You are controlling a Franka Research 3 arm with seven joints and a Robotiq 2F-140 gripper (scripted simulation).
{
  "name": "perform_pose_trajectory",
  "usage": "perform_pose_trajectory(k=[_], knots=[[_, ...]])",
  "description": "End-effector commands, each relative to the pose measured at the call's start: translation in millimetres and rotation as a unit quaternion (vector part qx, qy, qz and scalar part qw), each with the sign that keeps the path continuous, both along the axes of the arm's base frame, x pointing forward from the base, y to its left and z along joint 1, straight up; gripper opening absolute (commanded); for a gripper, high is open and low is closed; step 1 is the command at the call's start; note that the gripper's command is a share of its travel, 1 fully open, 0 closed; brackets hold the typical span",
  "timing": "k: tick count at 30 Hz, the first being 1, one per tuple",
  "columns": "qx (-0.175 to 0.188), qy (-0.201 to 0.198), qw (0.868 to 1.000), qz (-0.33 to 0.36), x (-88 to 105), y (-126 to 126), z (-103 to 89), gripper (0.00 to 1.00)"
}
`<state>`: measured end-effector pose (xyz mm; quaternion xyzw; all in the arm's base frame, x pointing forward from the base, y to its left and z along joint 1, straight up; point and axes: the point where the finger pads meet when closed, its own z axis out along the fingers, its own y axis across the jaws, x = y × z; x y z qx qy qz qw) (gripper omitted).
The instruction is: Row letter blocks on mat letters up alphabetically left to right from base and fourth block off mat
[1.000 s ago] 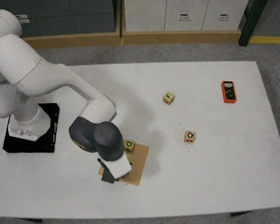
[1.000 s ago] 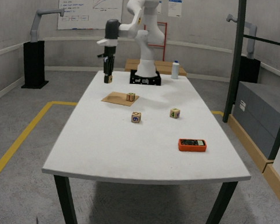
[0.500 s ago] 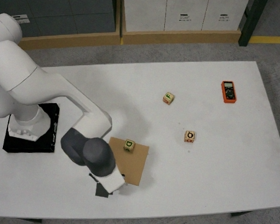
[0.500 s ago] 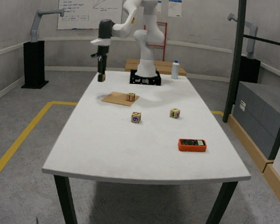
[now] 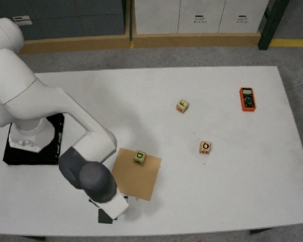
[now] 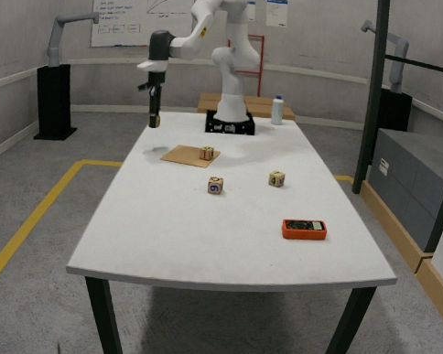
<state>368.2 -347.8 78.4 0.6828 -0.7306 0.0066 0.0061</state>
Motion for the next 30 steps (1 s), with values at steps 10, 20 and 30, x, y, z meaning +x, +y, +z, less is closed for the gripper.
perform_pose_trajectory(k=[10,20,30], knots=[[0.006,-0.001,0.999,0.039,0.8,0.9,-1.3,0.33],[0.006,-0.001,0.999,0.039,1.0,0.7,-26.6,0.33],[0.006,-0.001,0.999,0.039,1.2,0.3,-65.1,0.33]])
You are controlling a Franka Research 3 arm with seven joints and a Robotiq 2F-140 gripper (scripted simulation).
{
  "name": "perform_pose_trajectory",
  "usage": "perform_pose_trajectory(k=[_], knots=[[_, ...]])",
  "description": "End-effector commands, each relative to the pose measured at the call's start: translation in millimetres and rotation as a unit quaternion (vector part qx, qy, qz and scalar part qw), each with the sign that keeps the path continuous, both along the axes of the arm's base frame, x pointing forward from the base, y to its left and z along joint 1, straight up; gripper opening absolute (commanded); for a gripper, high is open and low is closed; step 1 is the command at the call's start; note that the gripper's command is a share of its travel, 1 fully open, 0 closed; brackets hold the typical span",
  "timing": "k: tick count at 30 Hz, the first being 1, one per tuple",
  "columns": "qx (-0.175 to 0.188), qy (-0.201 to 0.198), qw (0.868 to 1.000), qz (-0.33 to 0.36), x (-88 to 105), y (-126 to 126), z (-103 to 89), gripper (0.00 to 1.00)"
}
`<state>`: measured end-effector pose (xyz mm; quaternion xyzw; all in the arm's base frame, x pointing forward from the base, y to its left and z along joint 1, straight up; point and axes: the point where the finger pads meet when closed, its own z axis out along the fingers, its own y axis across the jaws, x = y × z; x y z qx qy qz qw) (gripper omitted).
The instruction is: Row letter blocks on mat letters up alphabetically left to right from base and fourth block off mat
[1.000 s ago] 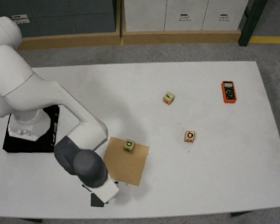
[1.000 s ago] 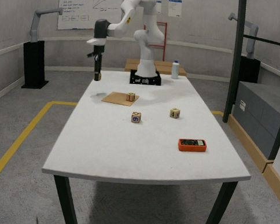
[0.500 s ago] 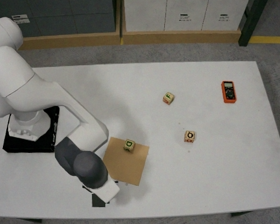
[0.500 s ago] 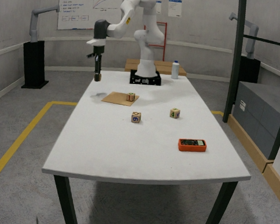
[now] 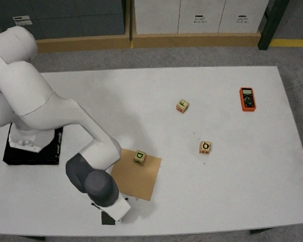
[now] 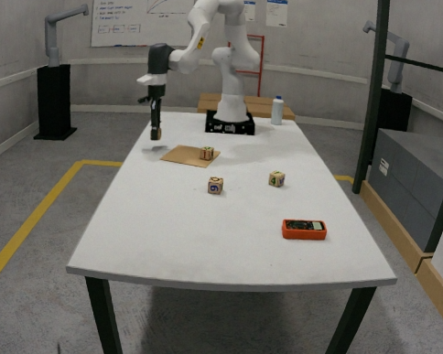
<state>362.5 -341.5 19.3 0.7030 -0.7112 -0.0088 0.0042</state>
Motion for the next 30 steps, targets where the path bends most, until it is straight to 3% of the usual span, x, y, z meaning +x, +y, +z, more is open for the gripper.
perform_pose_trajectory(k=[1,10,30], knots=[[-0.007,-0.011,1.0,0.011,6.9,-5.9,-10.5,0.33],[-0.007,-0.011,1.0,0.011,7.0,-6.1,-35.1,0.33],[-0.007,-0.011,1.0,0.011,7.0,-6.2,-37.0,0.33]])
